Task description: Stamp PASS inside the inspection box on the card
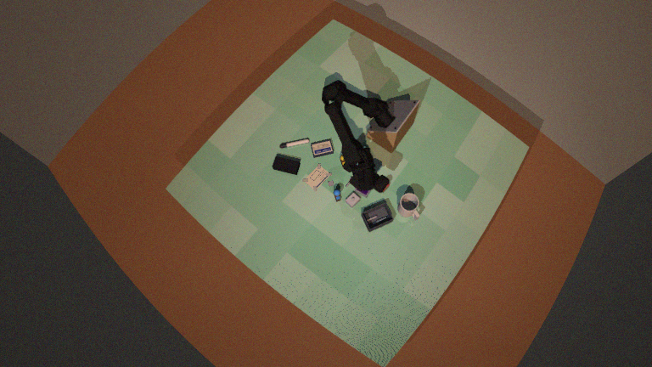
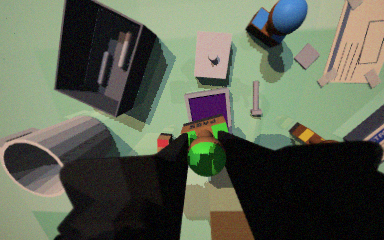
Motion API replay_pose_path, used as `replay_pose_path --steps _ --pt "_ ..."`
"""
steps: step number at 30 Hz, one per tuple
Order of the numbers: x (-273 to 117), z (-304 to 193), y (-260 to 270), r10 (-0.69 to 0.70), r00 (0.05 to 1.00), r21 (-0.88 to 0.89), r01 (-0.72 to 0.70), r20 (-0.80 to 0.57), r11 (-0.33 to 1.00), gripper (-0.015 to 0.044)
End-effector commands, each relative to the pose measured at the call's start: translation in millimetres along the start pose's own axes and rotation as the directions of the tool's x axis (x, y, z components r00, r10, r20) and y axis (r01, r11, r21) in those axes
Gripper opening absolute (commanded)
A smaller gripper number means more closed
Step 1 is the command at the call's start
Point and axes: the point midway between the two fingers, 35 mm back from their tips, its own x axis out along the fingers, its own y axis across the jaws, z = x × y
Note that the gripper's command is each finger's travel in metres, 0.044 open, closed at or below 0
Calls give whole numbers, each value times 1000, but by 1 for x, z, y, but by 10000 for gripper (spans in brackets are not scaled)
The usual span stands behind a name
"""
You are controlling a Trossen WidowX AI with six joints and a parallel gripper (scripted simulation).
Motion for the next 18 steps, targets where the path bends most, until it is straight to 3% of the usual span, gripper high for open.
replay_pose_path --steps 1,18 --pt "0 -15 -7 5 1000 1 -5 -1 1000 0" --pt "8 -17 -9 5 1000 1 -5 -1 1000 0"
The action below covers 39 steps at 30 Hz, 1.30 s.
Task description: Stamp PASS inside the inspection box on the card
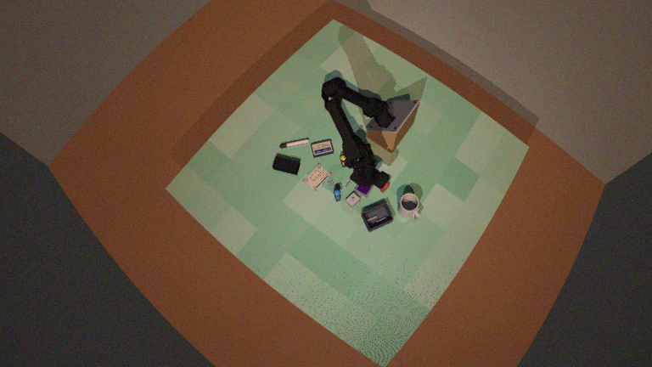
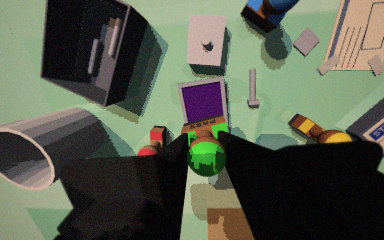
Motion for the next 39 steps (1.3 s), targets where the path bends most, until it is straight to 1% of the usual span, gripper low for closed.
replay_pose_path --steps 1,39 --pt "4 -1 -1 -1 1000 -3 1 -4 1000 0" --pt "29 -1 -3 0 1000 -1 0 -3 1000 0"
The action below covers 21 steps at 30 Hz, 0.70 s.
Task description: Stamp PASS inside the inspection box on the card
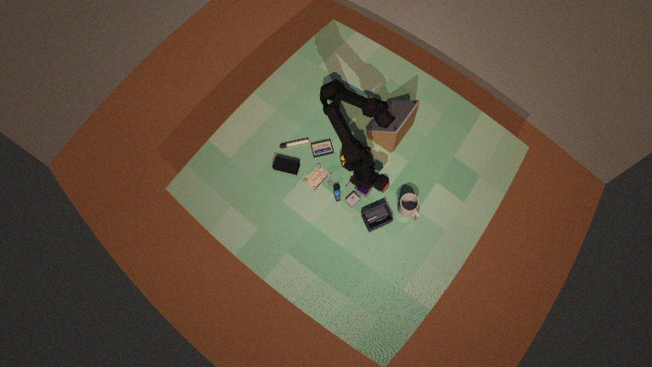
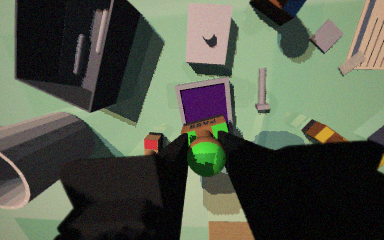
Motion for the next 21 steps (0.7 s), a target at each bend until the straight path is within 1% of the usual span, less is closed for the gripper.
replay_pose_path --steps 1,21 --pt "4 -1 -1 -5 1000 -2 5 -1 1000 0" --pt "17 -1 -3 -6 1000 -1 6 0 1000 0"
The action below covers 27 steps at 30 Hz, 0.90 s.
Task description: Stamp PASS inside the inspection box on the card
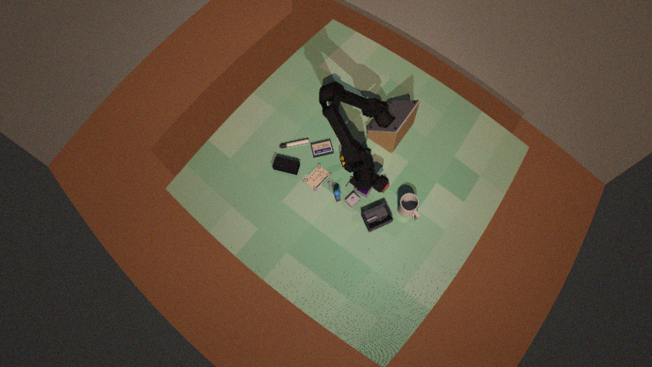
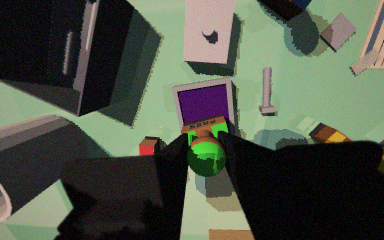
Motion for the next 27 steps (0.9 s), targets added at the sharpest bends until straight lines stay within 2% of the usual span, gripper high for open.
replay_pose_path --steps 1,27 --pt "4 -1 -2 -5 1000 -2 5 -1 1000 0" --pt "12 -1 -3 -6 1000 0 6 0 1000 0"
